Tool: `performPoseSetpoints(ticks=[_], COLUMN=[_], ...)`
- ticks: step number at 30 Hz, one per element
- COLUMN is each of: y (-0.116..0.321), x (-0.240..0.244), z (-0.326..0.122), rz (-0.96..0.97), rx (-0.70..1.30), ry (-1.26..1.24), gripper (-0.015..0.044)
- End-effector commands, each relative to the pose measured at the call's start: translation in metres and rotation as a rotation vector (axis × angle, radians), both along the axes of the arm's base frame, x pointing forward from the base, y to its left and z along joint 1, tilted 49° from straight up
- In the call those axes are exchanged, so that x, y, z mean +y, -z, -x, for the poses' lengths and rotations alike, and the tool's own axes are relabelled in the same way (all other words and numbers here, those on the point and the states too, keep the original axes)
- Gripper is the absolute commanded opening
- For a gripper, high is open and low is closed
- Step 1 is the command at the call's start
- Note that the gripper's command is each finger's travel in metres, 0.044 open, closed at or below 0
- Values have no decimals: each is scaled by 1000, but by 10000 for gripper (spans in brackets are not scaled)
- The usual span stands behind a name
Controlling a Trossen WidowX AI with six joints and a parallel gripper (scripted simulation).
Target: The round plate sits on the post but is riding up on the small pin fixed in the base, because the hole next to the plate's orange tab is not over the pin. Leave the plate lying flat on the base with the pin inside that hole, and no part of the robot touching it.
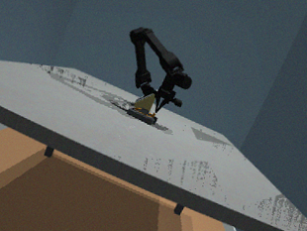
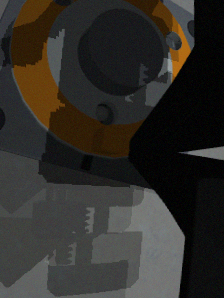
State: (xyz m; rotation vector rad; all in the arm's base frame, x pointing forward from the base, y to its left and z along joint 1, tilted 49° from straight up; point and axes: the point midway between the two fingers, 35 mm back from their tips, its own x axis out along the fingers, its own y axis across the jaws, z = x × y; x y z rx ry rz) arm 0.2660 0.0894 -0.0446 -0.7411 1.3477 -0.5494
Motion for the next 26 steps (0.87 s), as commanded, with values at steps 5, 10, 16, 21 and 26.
performPoseSetpoints(ticks=[5, 10, 16, 21, 26], y=[-24, -18, -18, -18, -18], x=[27, 24, 24, 24, 24], z=[7, 8, 8, 8, 8], rz=[-8, 2, 2, 2, 2], rx=[-5, 3, 3, 3, 3], ry=[-1, -10, -10, -10, -10], gripper=[0, 0, 0, 0, 0])
